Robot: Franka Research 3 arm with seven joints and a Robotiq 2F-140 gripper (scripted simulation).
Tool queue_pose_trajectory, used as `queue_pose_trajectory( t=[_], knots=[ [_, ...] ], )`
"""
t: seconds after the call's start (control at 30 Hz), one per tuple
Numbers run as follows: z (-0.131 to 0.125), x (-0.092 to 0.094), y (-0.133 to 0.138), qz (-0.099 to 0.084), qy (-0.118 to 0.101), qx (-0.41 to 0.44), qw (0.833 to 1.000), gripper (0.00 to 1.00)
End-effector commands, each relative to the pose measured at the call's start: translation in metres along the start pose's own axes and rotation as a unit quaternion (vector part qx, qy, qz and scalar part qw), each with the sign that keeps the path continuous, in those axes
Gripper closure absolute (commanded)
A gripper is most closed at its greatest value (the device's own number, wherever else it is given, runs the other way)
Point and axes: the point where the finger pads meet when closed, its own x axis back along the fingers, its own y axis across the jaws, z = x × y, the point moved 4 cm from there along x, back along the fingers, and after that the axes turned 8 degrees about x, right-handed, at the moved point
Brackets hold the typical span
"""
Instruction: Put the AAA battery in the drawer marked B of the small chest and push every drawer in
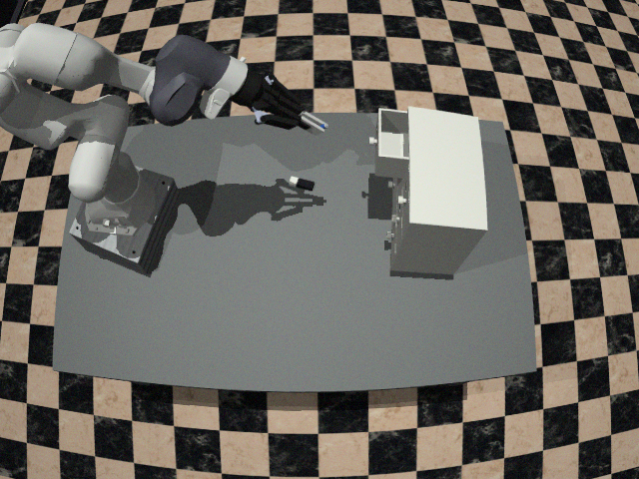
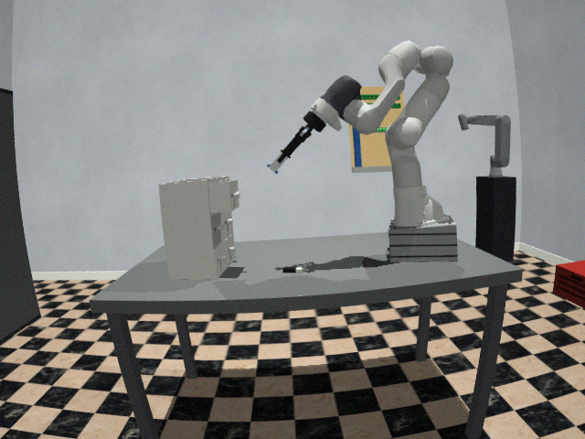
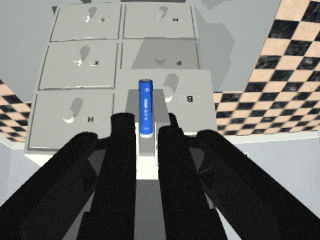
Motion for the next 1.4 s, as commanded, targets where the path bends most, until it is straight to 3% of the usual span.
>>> queue_pose_trajectory(
  t=[0.0,0.47,1.37],
  knots=[
    [-0.005,-0.003,0.001,-0.002,-0.003,-0.005,1.0,0.97],
    [-0.026,-0.024,-0.002,-0.002,-0.003,-0.005,1.0,0.97],
    [-0.096,-0.094,-0.012,-0.002,-0.003,-0.005,1.0,0.97]
  ],
)
